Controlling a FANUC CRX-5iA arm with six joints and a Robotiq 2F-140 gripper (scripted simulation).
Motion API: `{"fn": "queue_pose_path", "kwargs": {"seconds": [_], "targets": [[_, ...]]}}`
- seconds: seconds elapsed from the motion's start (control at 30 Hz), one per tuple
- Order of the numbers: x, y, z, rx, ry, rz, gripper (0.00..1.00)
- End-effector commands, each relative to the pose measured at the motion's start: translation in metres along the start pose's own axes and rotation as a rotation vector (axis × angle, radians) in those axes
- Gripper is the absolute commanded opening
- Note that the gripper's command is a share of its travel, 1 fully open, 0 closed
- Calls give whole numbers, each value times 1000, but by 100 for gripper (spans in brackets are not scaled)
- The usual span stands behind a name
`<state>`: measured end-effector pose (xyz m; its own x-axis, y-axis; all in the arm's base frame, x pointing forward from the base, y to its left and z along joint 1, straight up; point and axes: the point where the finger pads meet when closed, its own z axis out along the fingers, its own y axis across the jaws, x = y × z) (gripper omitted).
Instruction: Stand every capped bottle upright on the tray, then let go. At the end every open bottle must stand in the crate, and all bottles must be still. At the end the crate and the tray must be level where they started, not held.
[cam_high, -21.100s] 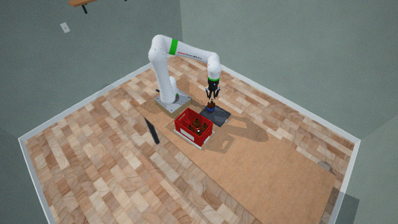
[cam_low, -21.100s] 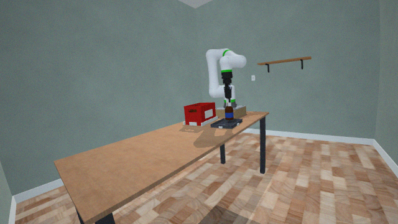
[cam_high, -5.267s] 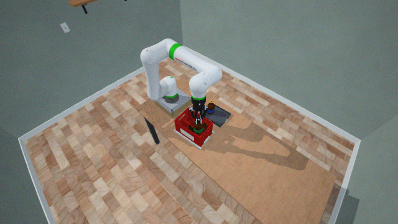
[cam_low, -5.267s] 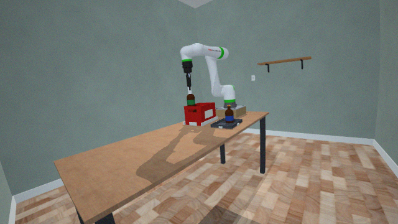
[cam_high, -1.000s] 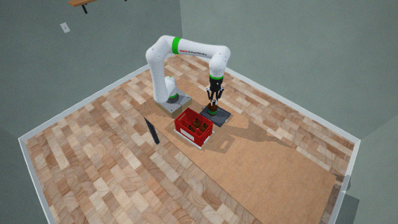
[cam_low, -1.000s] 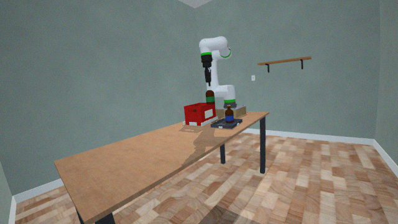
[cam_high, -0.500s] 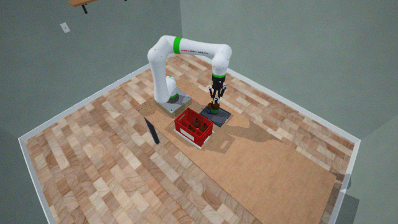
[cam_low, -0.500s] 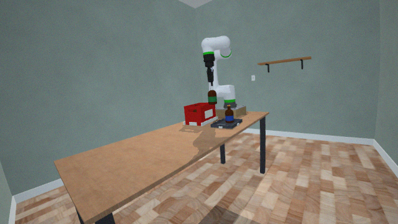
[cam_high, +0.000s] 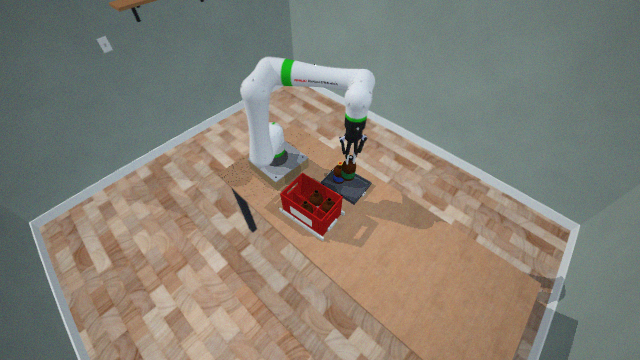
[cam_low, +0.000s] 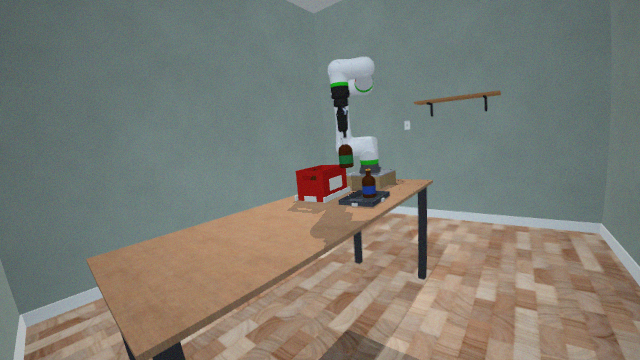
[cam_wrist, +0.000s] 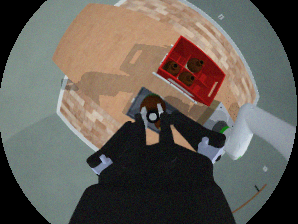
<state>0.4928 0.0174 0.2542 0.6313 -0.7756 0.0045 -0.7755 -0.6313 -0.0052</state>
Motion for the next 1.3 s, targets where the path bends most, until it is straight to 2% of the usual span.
{"fn": "queue_pose_path", "kwargs": {"seconds": [0.0,1.27], "targets": [[-3,-4,0,0,0,0,0],[-44,-55,0,0,0,0,0]]}}
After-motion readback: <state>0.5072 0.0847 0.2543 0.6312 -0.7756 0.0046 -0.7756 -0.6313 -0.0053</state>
